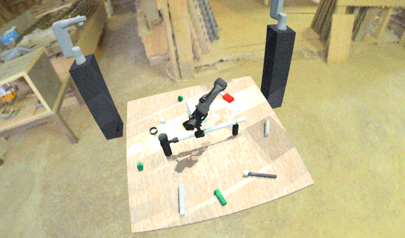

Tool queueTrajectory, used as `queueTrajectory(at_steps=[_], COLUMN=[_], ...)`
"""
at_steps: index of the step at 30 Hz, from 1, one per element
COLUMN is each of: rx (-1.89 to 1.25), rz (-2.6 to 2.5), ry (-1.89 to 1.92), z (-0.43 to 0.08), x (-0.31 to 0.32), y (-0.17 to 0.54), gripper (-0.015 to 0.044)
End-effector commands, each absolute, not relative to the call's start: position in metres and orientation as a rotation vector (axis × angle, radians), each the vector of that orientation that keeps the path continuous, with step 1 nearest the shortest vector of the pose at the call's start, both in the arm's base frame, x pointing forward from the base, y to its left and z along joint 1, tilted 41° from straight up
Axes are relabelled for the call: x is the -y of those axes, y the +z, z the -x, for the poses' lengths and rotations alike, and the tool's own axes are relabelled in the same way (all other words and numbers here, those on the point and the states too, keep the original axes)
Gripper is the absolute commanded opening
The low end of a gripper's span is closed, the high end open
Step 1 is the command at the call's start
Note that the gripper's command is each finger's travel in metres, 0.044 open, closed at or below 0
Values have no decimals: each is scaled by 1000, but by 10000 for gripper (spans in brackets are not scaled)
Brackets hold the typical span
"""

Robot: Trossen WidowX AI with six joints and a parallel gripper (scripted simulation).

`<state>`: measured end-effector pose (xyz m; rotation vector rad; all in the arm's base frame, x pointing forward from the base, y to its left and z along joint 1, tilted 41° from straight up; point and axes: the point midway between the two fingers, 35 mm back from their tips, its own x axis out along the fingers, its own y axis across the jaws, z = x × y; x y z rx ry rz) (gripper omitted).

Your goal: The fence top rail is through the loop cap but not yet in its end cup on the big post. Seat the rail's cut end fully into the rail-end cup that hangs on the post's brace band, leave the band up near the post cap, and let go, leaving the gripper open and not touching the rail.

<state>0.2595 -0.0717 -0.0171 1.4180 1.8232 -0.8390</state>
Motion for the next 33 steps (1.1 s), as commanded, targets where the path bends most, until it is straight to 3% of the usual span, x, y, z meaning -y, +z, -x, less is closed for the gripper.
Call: queueTrajectory(at_steps=[1, 9, 33], rx=[-1822, -1823, -1823], rz=[-1424, -1417, -1417], ry=[-842, -839, -839], z=[-260, -265, -265], x=[71, 97, 97], y=[-10, 27, 27], gripper=[440, 440, 440])
